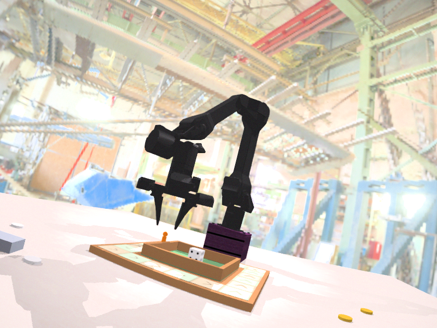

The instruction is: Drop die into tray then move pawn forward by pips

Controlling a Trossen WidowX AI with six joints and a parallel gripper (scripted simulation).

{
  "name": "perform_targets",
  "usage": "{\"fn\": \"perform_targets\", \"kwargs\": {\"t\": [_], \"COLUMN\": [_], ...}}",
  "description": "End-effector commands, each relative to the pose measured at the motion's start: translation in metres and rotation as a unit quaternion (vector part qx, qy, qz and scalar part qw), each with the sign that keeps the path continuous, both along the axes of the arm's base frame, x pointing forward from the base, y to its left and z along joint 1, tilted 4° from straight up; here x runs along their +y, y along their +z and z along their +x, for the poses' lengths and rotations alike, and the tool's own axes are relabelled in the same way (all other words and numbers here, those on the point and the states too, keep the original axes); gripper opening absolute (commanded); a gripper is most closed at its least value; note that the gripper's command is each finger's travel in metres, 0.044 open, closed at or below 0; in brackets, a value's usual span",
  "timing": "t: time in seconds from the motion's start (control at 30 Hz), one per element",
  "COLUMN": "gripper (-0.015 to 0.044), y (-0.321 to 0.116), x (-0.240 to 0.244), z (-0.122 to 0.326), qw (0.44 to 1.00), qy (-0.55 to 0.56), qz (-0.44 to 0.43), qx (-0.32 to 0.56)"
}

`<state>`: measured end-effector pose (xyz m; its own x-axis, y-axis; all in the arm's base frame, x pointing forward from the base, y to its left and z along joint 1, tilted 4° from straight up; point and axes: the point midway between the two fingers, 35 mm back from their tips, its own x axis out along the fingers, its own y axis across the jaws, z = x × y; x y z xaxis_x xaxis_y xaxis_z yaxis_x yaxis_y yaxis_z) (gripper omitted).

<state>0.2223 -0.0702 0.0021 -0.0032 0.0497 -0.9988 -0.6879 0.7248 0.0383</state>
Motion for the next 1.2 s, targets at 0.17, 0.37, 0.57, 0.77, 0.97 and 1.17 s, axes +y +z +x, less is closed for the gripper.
{"fn": "perform_targets", "kwargs": {"t": [0.17,0.37,0.57,0.77,0.97,1.17], "gripper": [0.02,0.02,0.02,0.0095,0.0035,0.0], "y": [-0.017,-0.026,-0.035,-0.036,-0.036,-0.036], "x": [0.001,0.002,0.002,0.002,0.002,0.002], "z": [-0.002,-0.002,-0.003,-0.003,-0.003,-0.003], "qw": [1.0,1.0,1.0,1.0,1.0,1.0], "qy": [0.002,0.002,0.002,0.002,0.002,0.002], "qz": [0.0,0.0,0.0,0.0,0.0,0.0], "qx": [0.004,0.004,0.004,0.004,0.004,0.004]}}
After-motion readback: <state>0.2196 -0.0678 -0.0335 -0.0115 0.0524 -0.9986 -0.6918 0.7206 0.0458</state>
